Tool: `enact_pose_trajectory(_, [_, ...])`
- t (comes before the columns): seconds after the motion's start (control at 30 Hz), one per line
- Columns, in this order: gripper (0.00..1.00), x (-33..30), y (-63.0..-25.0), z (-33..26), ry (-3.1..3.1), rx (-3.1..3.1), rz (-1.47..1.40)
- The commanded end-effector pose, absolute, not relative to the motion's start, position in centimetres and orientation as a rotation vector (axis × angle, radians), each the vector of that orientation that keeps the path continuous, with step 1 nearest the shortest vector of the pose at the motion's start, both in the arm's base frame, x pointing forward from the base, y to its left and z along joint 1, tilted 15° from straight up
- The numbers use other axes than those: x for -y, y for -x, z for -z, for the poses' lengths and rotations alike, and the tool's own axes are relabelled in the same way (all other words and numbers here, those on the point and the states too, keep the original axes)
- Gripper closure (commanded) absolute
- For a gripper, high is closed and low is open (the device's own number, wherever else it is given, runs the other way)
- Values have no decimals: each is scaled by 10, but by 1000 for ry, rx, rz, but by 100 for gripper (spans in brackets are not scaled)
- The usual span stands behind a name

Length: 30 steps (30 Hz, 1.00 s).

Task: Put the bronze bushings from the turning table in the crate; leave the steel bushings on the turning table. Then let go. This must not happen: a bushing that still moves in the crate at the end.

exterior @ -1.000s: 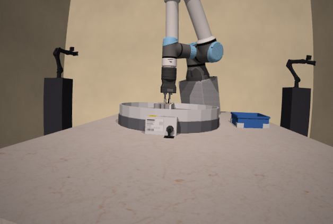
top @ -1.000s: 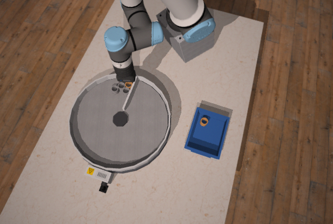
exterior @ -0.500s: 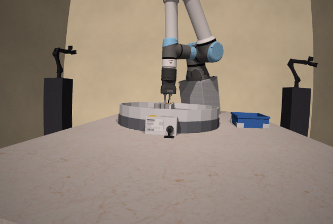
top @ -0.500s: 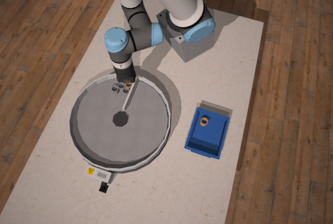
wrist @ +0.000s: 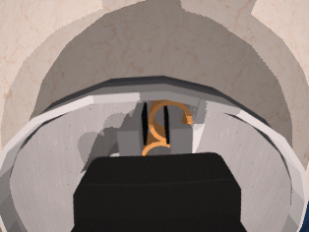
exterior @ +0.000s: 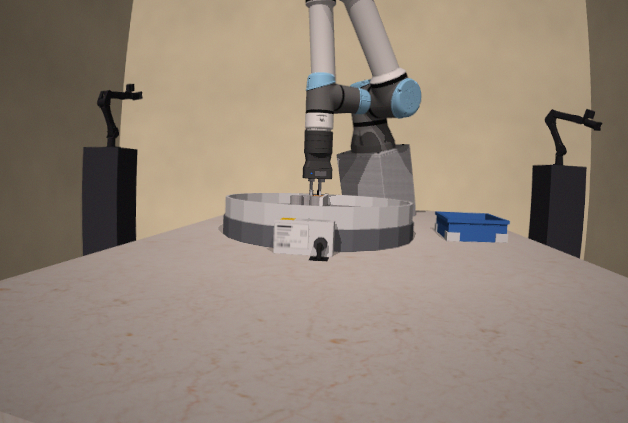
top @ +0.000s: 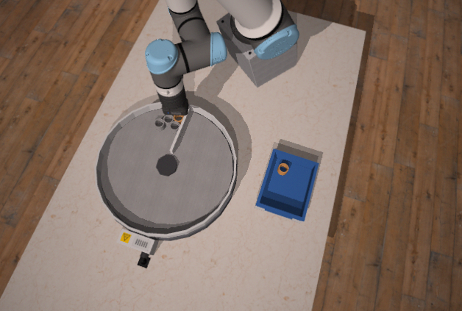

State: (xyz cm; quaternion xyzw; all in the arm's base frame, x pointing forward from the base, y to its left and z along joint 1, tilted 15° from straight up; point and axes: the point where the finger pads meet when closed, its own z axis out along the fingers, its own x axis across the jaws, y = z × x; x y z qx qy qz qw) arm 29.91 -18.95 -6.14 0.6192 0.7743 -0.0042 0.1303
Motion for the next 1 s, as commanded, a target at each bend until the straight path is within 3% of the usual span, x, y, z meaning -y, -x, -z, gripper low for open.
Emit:
enact_pose_trajectory(0.0, [60,190,-299,61,-1798,-2248,13])
enact_pose_trajectory(0.1, [60,190,-299,61,-1798,-2248,13])
enact_pose_trajectory(0.13, [100,190,-299,61,-1798,-2249,13])
enact_pose_trajectory(0.97, [100,190,-300,61,-1797,-2247,14])
